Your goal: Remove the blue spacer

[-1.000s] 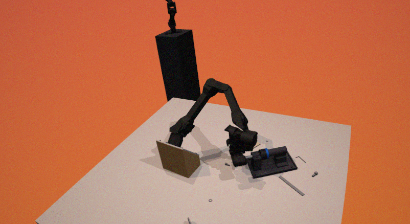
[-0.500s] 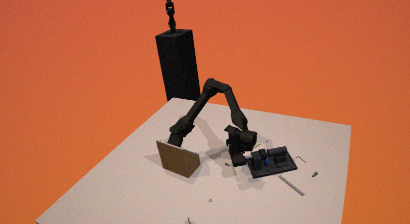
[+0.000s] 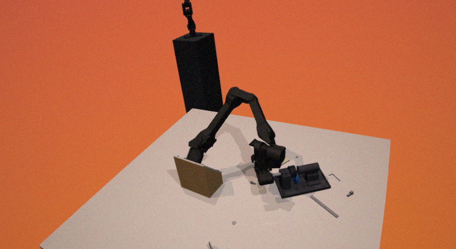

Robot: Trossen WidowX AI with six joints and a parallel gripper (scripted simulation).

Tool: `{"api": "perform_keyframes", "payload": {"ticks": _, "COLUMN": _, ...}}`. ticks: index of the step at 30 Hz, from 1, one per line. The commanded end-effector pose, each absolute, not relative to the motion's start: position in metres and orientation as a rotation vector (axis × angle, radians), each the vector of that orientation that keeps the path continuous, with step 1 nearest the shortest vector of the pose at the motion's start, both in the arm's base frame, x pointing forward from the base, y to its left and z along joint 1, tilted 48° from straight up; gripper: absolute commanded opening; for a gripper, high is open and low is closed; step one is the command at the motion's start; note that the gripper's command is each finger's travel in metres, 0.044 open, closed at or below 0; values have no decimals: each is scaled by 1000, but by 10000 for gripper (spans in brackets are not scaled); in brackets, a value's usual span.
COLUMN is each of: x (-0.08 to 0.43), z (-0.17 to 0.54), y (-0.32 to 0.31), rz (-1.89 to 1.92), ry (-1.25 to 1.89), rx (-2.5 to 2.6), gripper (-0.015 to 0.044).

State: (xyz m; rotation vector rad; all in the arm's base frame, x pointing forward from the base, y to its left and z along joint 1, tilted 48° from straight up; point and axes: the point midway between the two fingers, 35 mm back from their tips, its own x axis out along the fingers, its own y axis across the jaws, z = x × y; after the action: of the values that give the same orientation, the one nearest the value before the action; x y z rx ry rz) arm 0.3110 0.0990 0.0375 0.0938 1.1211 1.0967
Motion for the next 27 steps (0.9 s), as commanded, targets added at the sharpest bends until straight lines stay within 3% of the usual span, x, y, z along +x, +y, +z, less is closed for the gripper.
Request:
{"api": "perform_keyframes", "payload": {"ticks": 1, "x": 311, "z": 38, "y": 99, "rz": 1097, "ry": 1121, "rx": 94, "gripper": 0}}
{"api": "perform_keyframes", "payload": {"ticks": 27, "x": 315, "z": 41, "y": 102, "rz": 1099, "ry": 1118, "rx": 89, "gripper": 0}}
